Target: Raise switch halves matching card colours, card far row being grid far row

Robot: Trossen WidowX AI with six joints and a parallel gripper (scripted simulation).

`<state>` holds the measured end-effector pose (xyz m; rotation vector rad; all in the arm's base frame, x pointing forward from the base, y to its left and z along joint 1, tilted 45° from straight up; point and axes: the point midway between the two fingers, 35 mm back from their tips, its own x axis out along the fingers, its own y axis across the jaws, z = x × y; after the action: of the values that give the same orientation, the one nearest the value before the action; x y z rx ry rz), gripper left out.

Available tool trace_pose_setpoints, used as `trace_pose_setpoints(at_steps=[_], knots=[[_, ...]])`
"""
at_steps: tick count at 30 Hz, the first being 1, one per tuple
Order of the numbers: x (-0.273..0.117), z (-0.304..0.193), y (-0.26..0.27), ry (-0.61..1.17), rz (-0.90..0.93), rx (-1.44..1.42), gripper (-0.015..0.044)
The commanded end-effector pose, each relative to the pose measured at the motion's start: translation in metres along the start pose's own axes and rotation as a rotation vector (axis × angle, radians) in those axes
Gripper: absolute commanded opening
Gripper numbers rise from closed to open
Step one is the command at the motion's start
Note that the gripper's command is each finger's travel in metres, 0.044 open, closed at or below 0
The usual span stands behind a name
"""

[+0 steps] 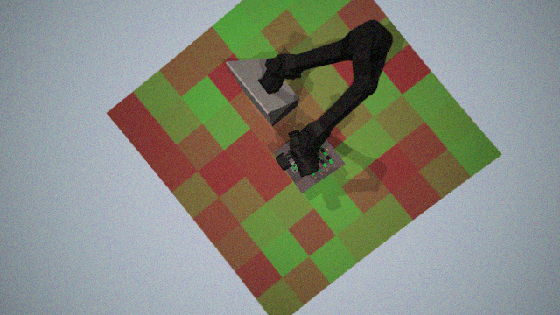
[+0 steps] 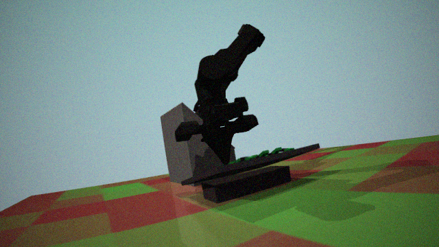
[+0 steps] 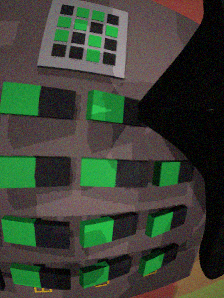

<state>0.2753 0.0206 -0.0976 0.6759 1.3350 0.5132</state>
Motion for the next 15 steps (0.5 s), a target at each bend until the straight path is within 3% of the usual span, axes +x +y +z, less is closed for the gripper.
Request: trace_pose_setpoints(at_steps=[1, 4, 9, 15], knots=[[-0.028, 0.005, -0.003, 0.001, -0.009, -0.003, 0.0], [-0.059, 0.004, -0.001, 0.013, -0.004, -0.002, 0.0], [-0.061, 0.004, 0.001, 0.013, -0.004, -0.002, 0.0], [-0.062, -0.007, 0.067, 0.014, -0.006, 0.0, 0.0]])
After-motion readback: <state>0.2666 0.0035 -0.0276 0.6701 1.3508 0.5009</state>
